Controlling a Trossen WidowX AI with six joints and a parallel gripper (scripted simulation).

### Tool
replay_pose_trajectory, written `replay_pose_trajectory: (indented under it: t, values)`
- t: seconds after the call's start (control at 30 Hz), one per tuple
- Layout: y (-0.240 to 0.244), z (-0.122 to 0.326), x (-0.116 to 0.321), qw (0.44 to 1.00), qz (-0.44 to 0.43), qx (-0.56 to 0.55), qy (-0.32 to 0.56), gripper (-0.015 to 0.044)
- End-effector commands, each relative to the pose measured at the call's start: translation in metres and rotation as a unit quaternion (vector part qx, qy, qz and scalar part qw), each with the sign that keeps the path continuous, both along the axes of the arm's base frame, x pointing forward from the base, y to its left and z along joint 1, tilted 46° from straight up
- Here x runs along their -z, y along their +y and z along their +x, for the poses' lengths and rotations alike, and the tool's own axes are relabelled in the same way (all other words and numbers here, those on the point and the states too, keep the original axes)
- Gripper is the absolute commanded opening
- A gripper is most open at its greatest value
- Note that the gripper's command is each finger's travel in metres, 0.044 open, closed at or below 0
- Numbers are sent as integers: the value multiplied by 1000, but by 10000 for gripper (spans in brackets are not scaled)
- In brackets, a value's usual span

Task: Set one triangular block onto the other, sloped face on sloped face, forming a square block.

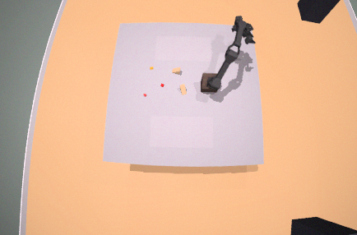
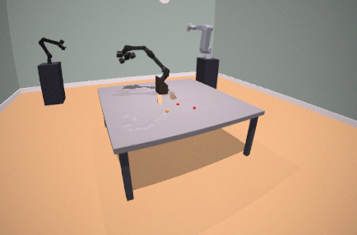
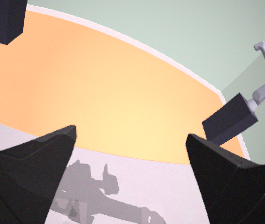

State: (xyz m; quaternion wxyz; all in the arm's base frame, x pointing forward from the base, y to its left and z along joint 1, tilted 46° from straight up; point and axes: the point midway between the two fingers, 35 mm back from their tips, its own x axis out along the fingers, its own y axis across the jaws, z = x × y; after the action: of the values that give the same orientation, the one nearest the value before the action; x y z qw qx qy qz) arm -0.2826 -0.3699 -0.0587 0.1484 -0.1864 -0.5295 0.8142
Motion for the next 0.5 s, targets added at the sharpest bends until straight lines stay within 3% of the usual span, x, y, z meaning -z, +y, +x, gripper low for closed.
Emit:
replay_pose_trajectory:
  t: [0.0, 0.23, 0.47]
  values:
    - [-1, 3, 1, 1000, 2, -1, -5, 426]
    - [-16, 112, 27, 979, 80, -42, -183, 440]
    - [-3, 237, 48, 906, 181, -125, -363, 440]
